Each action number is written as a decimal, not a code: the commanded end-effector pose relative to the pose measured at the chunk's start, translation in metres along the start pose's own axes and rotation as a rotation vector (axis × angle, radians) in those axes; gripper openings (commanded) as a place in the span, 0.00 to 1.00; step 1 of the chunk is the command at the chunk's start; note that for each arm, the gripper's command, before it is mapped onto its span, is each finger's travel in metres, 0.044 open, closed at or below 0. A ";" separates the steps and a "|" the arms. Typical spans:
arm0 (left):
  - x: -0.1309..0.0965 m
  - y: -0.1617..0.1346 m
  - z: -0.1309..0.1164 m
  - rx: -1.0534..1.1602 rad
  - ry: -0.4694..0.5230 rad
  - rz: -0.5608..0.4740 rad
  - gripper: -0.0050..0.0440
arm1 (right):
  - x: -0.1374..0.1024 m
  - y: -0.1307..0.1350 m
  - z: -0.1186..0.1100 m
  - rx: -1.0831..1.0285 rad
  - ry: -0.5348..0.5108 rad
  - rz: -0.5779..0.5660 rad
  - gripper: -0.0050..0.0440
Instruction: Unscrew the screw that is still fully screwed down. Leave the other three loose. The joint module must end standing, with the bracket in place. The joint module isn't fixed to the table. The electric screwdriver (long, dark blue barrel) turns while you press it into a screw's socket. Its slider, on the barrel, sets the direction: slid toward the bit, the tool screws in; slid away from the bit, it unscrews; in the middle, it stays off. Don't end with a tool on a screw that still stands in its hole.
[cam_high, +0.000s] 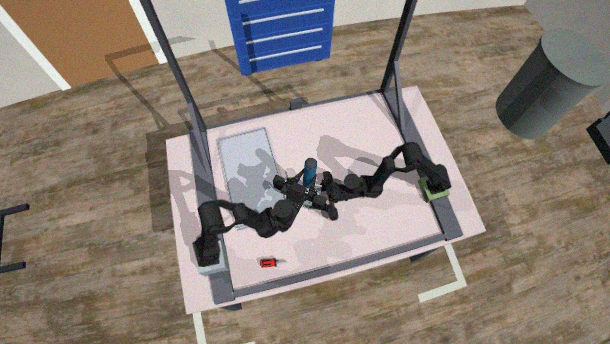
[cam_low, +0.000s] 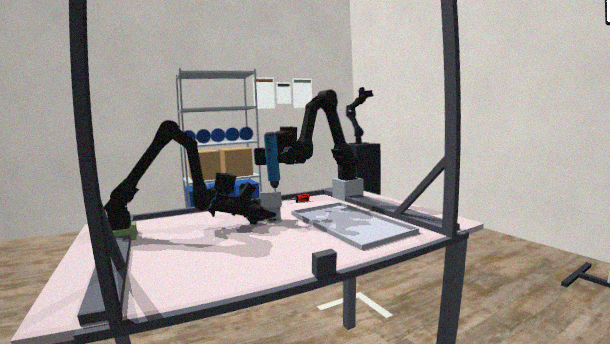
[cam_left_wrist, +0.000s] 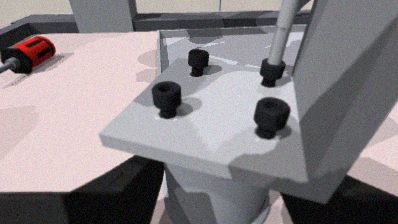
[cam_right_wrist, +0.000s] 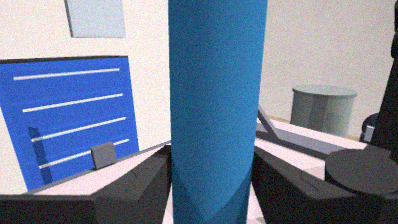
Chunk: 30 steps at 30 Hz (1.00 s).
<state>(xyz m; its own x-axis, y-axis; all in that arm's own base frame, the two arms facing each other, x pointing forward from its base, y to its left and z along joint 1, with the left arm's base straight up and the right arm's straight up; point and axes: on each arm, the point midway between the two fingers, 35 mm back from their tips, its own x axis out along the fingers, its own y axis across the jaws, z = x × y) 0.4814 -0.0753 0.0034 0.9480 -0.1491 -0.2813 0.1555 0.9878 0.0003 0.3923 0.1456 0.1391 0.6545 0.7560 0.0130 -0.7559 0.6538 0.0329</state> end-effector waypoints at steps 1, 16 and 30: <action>0.000 0.000 0.015 -0.001 -0.036 0.001 0.59 | -0.002 0.001 -0.009 0.015 0.022 -0.003 0.43; 0.000 0.000 0.015 -0.001 -0.036 0.001 0.59 | 0.001 -0.002 -0.013 0.012 0.017 -0.004 0.43; 0.000 0.000 0.015 -0.001 -0.036 0.001 0.59 | 0.005 -0.002 0.066 -0.009 -0.006 -0.001 0.43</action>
<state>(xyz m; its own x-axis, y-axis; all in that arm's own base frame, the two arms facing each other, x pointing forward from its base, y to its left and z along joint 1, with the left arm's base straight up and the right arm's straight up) 0.4816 -0.0753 0.0034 0.9481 -0.1484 -0.2811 0.1548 0.9880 0.0006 0.3960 0.1433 0.1504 0.6621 0.7483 -0.0412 -0.7444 0.6630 0.0793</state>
